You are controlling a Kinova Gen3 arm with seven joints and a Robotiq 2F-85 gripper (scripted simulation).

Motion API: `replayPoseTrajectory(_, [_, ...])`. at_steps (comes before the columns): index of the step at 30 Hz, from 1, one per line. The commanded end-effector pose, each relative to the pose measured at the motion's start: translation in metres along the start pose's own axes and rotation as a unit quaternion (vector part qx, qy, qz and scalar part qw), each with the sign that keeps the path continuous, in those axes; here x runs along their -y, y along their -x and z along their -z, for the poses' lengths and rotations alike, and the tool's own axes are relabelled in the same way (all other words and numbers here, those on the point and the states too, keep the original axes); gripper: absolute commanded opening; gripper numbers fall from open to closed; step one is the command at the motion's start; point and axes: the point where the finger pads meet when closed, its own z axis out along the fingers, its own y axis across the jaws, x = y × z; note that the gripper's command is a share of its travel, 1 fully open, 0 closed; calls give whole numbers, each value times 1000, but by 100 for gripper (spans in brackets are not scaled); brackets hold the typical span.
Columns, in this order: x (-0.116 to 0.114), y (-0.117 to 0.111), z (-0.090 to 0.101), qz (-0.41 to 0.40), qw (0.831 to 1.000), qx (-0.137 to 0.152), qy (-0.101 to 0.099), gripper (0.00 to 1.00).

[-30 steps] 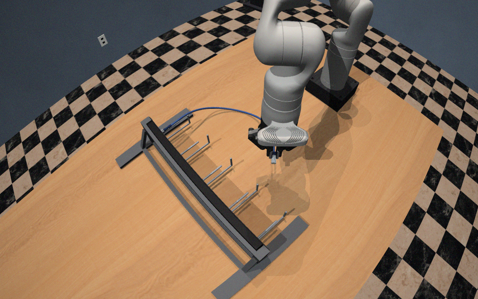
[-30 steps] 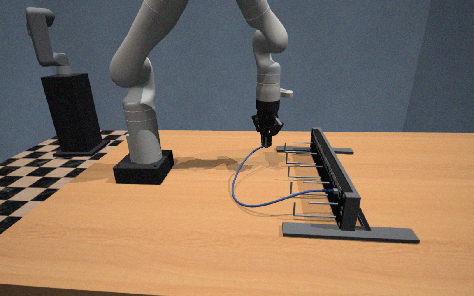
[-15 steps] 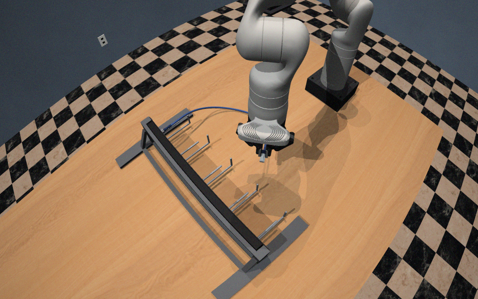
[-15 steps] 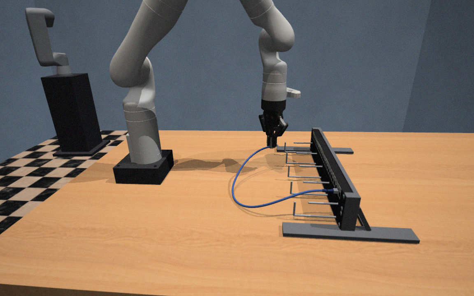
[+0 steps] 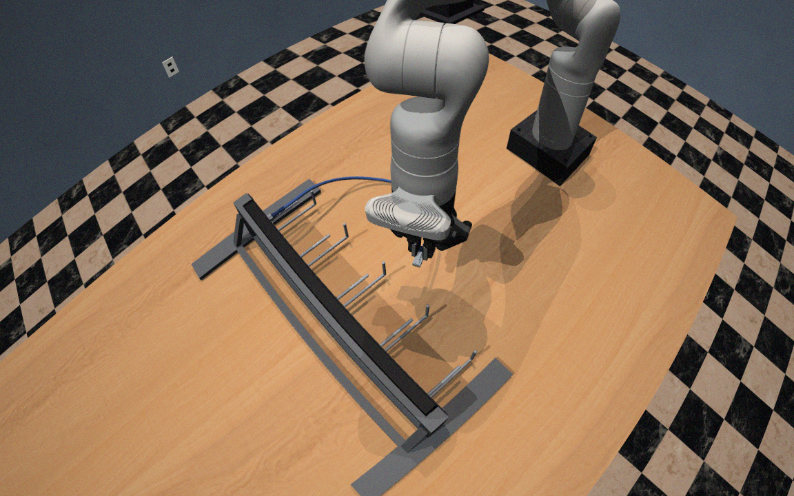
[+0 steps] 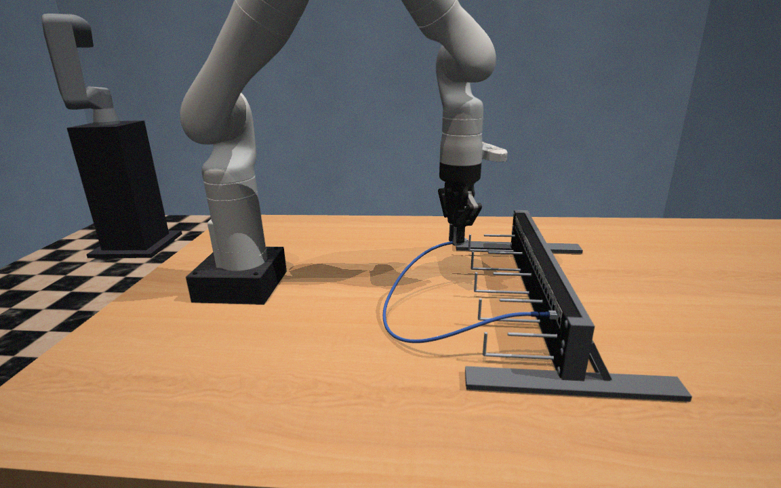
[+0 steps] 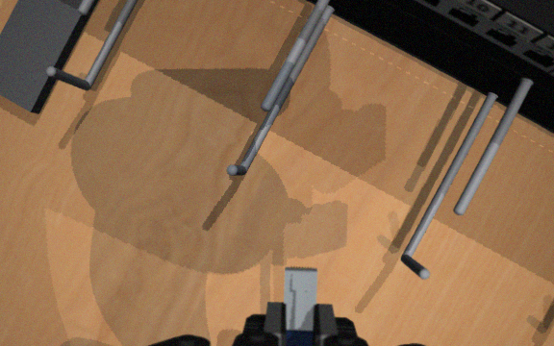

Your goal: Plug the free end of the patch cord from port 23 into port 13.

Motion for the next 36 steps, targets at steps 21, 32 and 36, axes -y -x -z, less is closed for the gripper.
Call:
replayPoseTrajectory(21, [-32,-9,6,-106,994,2,-1,0])
replayPoseTrajectory(32, [-42,-12,8,-138,990,2,-1,0])
replayPoseTrajectory(36, [-46,-13,9,-151,988,2,-1,0])
